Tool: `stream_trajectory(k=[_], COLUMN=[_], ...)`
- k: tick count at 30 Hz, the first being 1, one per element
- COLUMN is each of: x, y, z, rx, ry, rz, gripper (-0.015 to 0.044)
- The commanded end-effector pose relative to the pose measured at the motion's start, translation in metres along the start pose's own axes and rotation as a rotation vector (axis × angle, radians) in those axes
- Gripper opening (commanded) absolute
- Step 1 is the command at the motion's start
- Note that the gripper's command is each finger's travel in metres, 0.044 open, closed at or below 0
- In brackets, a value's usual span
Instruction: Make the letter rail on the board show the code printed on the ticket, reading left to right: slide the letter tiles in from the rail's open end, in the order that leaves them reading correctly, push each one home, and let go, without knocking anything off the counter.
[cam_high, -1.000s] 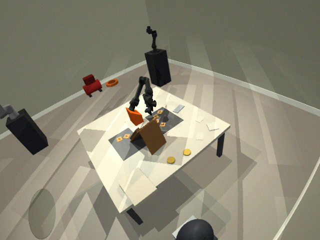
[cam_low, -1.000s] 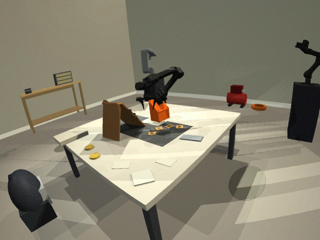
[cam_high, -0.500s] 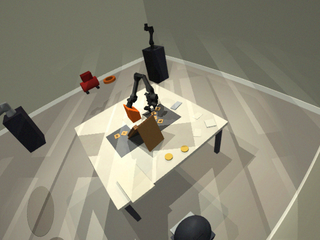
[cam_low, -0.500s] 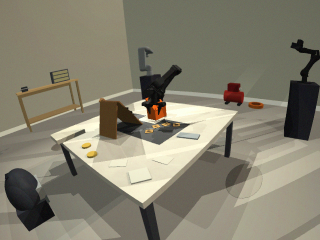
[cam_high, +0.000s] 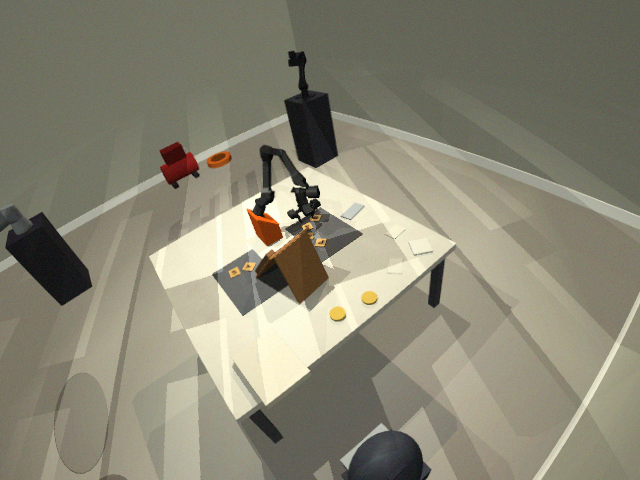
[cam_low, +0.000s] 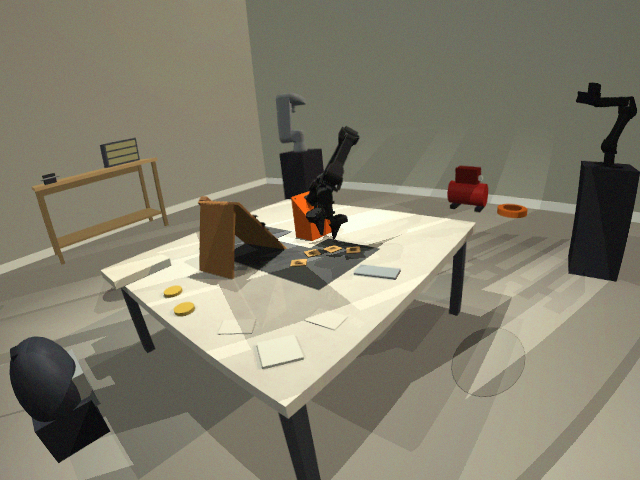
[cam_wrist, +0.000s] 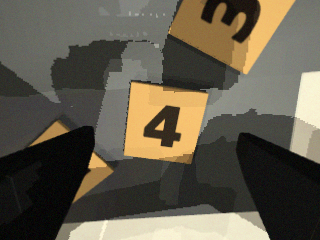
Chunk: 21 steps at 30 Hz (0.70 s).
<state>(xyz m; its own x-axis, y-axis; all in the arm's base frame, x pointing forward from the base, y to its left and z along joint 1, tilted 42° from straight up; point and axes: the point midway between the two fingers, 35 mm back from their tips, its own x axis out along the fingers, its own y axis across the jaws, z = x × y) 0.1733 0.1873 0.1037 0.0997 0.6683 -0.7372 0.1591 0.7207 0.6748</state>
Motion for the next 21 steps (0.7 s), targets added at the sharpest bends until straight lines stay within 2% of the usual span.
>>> stream_trajectory(k=[1,9,17,21], x=[0.008,0.009,0.04,0.041], y=[0.001,0.001,0.0,0.0], z=[-0.018,-0.018,-0.02,-0.021], rx=[0.109,0.109,0.109,0.109], ry=[0.01,0.01,0.011,0.011], rz=[0.005,0.005,0.006,0.006], gripper=[0.034,0.034,0.034,0.034])
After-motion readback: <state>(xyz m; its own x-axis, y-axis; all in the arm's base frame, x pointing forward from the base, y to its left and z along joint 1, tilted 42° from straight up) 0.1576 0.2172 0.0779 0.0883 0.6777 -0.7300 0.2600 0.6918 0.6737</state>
